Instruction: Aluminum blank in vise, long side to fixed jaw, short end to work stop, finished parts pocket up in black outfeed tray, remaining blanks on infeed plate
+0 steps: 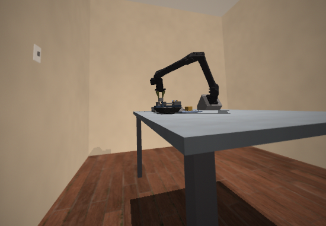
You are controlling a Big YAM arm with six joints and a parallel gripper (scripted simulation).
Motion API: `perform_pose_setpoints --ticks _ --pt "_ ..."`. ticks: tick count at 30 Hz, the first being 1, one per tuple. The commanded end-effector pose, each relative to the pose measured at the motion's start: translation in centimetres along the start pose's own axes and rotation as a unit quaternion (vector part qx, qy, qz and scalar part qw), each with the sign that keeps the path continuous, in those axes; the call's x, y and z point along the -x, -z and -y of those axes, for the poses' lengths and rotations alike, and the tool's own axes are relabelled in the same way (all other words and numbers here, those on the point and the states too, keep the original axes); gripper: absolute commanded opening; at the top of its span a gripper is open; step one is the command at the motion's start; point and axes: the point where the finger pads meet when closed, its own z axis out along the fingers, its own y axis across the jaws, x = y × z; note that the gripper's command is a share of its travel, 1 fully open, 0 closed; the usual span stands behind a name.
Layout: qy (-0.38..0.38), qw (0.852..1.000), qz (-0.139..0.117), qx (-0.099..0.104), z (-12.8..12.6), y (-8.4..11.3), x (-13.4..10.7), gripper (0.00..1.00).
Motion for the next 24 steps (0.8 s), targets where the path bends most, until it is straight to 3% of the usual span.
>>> perform_pose_setpoints --ticks 1,24 --pt "0.021 1.0 0.01 0.013 -1.77 1.3 -1.23 0.0" --pt "0.024 1.0 0.011 0.013 -2.06 1.55 -1.31 0.0"
